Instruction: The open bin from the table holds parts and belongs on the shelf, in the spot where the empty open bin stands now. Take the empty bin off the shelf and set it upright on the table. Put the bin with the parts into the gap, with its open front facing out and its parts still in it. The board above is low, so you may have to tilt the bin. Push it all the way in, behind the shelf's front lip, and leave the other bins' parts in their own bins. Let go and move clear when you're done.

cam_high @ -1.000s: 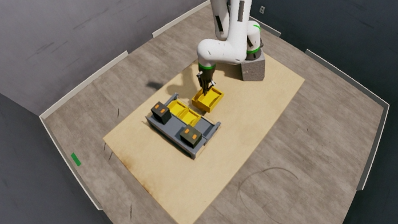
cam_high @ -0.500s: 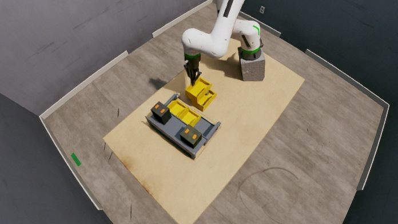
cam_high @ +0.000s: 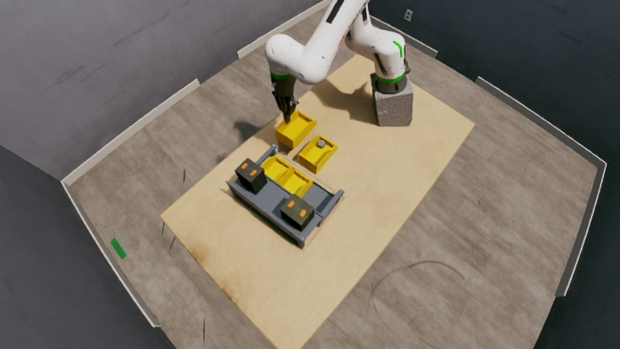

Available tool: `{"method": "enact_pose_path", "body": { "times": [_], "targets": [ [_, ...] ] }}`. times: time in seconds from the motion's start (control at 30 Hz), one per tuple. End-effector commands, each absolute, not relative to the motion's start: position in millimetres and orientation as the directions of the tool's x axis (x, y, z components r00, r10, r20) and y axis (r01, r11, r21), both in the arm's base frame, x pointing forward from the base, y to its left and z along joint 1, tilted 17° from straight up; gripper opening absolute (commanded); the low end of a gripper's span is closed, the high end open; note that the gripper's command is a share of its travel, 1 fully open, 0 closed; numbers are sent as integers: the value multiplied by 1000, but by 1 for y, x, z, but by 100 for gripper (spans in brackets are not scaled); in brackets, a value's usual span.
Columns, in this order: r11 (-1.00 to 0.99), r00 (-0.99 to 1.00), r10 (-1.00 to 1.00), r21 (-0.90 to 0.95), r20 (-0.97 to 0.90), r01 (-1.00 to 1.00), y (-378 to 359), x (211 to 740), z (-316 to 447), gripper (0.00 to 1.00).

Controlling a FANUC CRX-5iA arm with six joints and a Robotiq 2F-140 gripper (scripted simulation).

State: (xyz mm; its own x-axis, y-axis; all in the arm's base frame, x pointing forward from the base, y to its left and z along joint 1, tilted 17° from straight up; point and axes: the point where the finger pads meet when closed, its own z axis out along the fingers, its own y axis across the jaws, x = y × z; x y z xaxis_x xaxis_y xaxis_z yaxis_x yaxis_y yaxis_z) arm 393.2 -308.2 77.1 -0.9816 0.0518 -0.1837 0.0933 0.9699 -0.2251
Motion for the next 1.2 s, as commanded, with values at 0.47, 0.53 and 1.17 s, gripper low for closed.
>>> {"method": "enact_pose_path", "body": {
  "times": [0.47, 0.53, 1.17],
  "targets": [
    [970, -982, 51, -224, -184, 93, -316, 392, 79, 10],
    [970, -982, 51, -224, -184, 93, -316, 392, 79, 10],
    [970, -982, 51, -224, -184, 93, -321, 396, 59, 10]
  ]
}}
